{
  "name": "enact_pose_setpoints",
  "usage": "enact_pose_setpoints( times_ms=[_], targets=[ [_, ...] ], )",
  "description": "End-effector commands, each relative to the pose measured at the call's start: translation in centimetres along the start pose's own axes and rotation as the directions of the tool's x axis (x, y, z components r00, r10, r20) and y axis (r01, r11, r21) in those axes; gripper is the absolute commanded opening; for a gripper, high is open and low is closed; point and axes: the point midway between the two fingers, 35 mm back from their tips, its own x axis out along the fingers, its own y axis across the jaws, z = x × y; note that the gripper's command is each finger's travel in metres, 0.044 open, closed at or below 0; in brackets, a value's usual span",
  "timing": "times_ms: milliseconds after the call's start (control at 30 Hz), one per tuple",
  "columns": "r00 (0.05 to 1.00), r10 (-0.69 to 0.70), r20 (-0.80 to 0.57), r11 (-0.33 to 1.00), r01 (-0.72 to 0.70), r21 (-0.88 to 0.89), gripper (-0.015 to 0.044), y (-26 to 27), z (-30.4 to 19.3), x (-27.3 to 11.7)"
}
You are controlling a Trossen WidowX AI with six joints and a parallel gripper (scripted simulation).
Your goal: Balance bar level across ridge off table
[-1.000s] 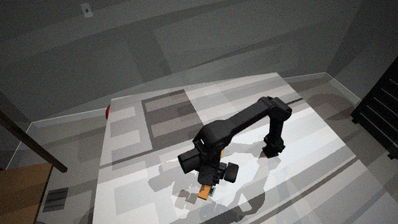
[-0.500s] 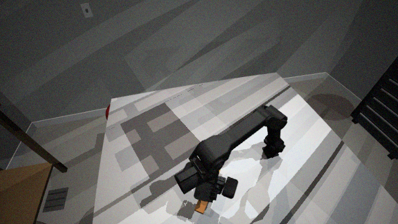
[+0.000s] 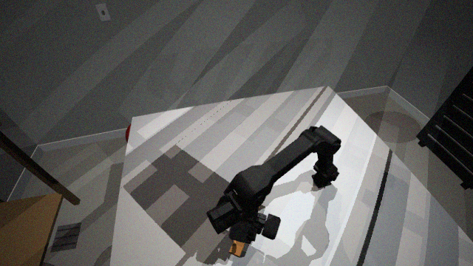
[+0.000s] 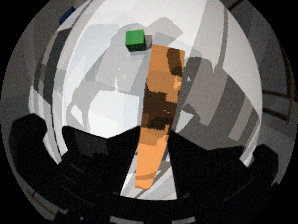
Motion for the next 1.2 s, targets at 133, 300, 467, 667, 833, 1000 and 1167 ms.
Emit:
enact_pose_setpoints(
  times_ms=[133,300,467,667,833,1000,1167],
  targets=[
    [1.000,0.002,-0.007,1.000,-0.002,0.004,0.0000,0.0,-0.2,1.5],
    [1.000,0.002,-0.007,1.000,-0.002,0.004,0.0000,0.0,-0.3,2.3],
    [1.000,0.002,-0.007,1.000,-0.002,0.004,0.0000,0.0,-0.3,2.4],
    [1.000,0.002,-0.007,1.000,-0.002,0.004,0.0000,0.0,-0.4,2.3],
    [1.000,0.002,-0.007,1.000,-0.002,0.004,0.0000,0.0,-0.3,2.2],
    [1.000,0.002,-0.007,1.000,-0.002,0.004,0.0000,0.0,-0.4,2.3],
    [1.000,0.002,-0.007,1.000,-0.002,0.004,0.0000,0.0,-0.4,2.3]
  ],
)
